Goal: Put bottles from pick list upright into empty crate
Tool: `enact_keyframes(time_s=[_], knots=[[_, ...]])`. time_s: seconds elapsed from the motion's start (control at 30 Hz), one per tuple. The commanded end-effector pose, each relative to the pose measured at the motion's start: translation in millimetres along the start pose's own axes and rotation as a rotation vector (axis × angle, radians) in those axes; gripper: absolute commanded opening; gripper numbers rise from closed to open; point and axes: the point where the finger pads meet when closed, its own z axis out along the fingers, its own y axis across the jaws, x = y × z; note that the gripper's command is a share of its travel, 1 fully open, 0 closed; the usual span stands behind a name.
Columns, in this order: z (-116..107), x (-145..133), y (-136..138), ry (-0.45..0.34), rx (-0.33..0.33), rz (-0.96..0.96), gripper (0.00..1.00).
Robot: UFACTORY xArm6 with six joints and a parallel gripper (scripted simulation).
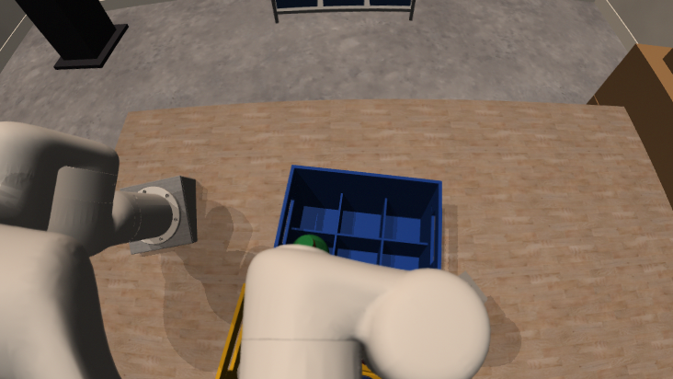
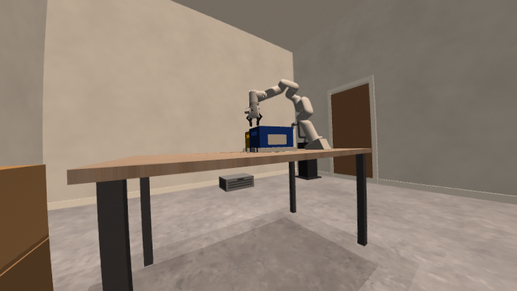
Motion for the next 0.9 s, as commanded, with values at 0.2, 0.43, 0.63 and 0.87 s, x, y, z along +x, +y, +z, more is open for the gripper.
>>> enact_keyframes(time_s=[0.2, 0.43, 0.63, 0.87], knots=[[10.2, 0.6, 1.1, 0.003, -0.003, 0.001, 0.65], [19.6, 0.6, 1.2, 0.003, -0.003, 0.001, 0.65], [24.9, 0.6, 1.2, 0.003, -0.003, 0.001, 0.65], [34.2, 0.6, 1.2, 0.003, -0.003, 0.001, 0.65]])
